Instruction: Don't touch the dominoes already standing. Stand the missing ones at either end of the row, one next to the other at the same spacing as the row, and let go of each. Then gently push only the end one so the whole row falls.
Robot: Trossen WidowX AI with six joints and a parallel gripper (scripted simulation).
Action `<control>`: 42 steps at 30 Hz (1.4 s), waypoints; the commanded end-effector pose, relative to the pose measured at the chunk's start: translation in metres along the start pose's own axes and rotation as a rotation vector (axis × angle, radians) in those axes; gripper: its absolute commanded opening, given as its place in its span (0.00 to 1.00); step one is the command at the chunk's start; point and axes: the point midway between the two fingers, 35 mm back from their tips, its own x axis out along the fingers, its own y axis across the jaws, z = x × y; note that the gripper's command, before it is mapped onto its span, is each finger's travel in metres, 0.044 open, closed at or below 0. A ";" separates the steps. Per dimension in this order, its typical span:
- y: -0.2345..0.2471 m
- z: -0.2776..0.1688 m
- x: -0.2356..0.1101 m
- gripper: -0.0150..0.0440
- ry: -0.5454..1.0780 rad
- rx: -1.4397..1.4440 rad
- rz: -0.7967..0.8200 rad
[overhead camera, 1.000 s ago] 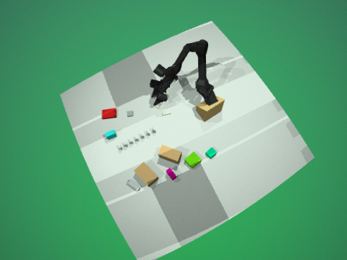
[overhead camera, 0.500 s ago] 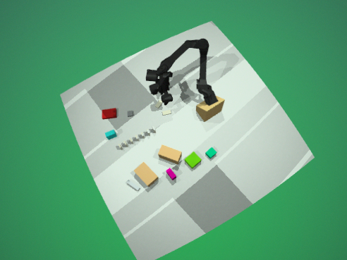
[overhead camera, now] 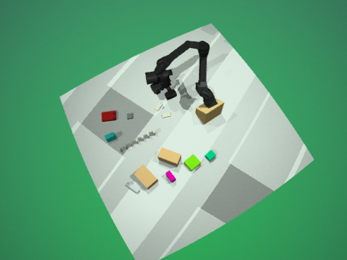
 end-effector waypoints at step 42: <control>-0.003 -0.002 0.077 0.44 0.003 -0.004 -0.015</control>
